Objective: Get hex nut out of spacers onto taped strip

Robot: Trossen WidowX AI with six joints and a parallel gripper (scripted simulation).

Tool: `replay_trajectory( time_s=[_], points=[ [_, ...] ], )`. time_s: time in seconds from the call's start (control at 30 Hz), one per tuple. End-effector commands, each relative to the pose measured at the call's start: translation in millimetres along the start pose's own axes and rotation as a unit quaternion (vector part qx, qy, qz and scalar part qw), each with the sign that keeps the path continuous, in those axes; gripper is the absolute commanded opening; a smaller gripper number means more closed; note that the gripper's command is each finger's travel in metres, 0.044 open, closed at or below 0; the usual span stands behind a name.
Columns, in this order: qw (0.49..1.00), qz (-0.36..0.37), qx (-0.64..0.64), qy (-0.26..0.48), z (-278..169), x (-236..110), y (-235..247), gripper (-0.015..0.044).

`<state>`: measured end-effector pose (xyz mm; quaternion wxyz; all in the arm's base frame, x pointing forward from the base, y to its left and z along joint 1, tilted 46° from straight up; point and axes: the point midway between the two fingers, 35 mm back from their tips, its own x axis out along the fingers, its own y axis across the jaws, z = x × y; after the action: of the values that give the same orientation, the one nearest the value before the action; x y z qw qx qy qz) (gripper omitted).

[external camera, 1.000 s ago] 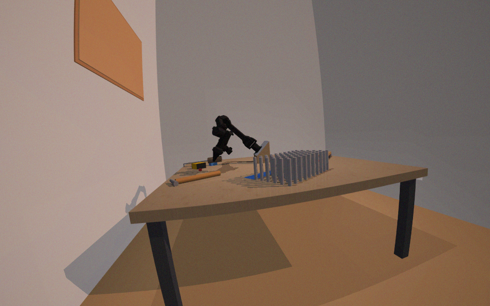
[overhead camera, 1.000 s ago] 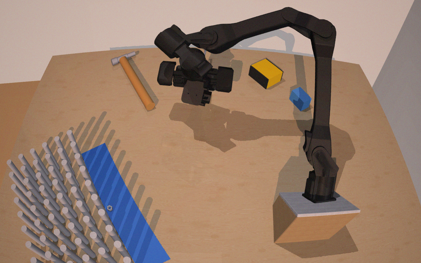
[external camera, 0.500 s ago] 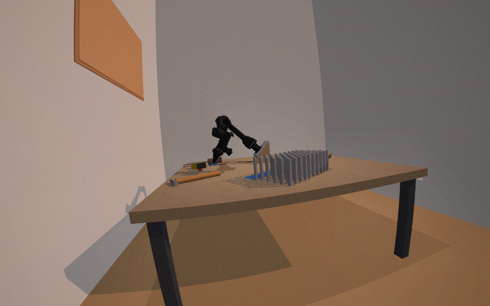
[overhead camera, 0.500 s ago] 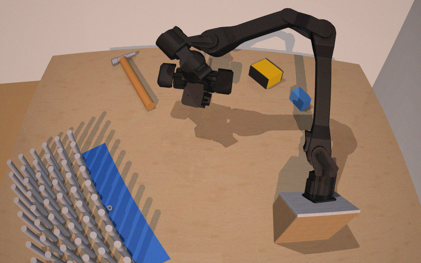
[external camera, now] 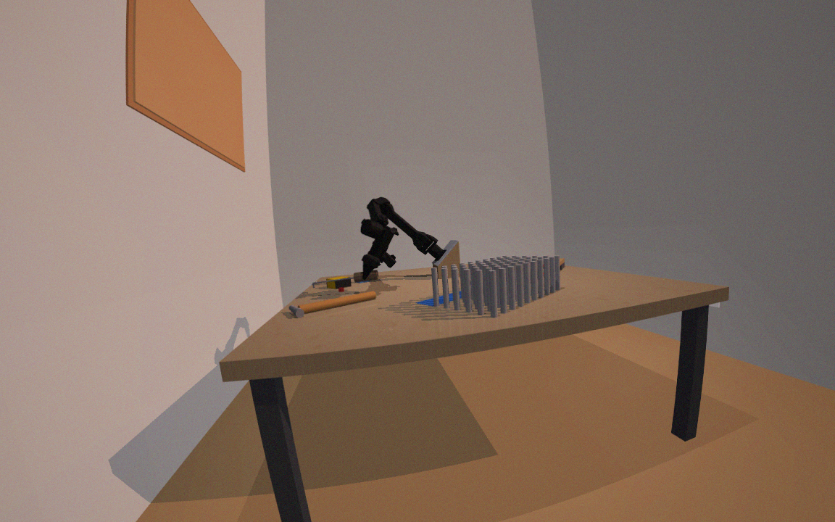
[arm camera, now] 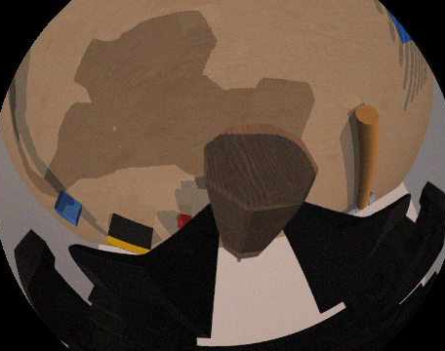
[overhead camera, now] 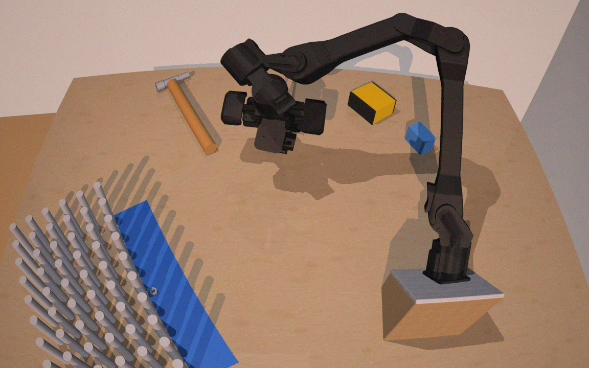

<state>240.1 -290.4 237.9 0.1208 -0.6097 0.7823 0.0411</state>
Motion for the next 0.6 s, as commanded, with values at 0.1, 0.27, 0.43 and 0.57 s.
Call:
replay_trajectory(
  time_s=[0.1, 0.27, 0.43, 0.57],
  points=[
    [1.0, -0.003, -0.002, 0.0, 1.7, 2.6, -0.2, 0.0],
    [1.0, -0.004, -0.002, 0.001, 2.5, 4.7, 0.1, 0.0],
    [1.0, -0.004, -0.002, 0.002, 3.3, 6.9, 0.4, 0.0],
    [1.0, -0.004, -0.002, 0.002, 3.9, 8.6, 0.7, 0.0]
  ],
)
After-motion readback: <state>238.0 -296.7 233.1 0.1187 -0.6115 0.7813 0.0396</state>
